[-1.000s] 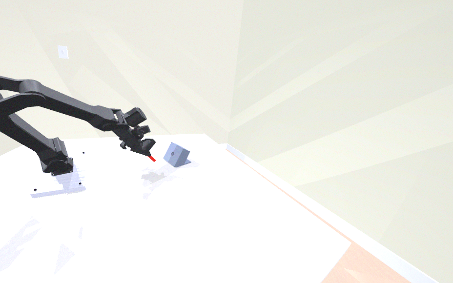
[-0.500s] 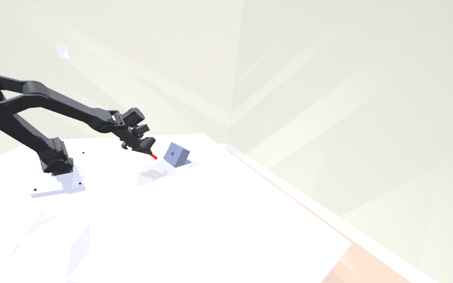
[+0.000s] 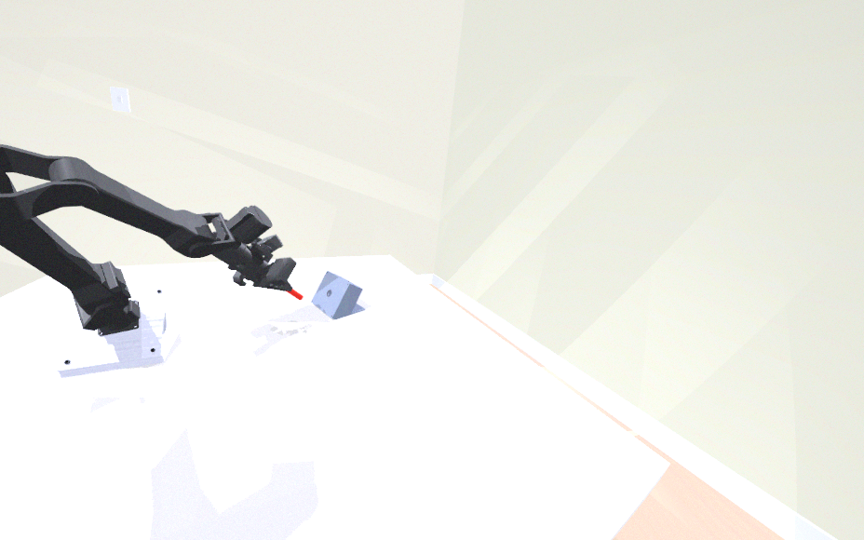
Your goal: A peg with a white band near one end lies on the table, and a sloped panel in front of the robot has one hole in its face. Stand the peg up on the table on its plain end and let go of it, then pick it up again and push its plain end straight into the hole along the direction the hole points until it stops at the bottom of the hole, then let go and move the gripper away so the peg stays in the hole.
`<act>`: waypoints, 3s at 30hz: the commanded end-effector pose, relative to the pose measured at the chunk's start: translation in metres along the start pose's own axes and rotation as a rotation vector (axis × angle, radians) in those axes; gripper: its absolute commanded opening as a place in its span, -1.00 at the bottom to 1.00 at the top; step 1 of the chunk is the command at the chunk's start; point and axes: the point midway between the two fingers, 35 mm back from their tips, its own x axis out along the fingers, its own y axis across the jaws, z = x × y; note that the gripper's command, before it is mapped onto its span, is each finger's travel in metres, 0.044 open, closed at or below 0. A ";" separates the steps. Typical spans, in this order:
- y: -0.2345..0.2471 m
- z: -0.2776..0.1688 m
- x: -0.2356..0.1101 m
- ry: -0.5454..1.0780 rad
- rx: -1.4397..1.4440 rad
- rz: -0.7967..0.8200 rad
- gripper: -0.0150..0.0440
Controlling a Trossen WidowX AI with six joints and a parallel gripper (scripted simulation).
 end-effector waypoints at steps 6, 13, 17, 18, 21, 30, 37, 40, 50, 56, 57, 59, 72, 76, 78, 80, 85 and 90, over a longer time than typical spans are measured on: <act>0.005 0.004 0.001 -0.045 -0.032 -0.016 -0.49; 0.007 0.008 0.001 -0.071 -0.046 -0.030 -0.49; 0.007 0.009 0.003 -0.077 -0.049 -0.033 -0.49; 0.007 0.010 0.004 -0.079 -0.050 -0.034 -0.49; 0.006 0.012 0.006 -0.086 -0.053 -0.037 -0.49; 0.006 0.017 0.013 -0.106 -0.063 -0.048 -0.49; 0.006 0.021 0.018 -0.121 -0.072 -0.056 -0.49; 0.006 0.022 0.020 -0.127 -0.075 -0.060 -0.49; 0.005 0.027 0.028 -0.149 -0.087 -0.074 -0.49; 0.006 0.029 0.032 -0.161 -0.095 -0.082 -0.49; 0.006 0.029 0.033 -0.163 -0.096 -0.084 -0.49; 0.006 0.030 0.034 -0.167 -0.098 -0.087 -0.49; 0.006 0.033 0.042 -0.190 -0.112 -0.104 -0.49; 0.006 0.034 0.044 -0.195 -0.110 -0.108 -0.49; 0.007 0.034 0.045 -0.199 -0.108 -0.110 -0.49; 0.007 0.035 0.046 -0.203 -0.106 -0.113 -0.49; 0.008 0.035 0.049 -0.212 -0.103 -0.119 -0.49; 0.007 0.035 0.052 -0.212 -0.101 -0.119 -0.49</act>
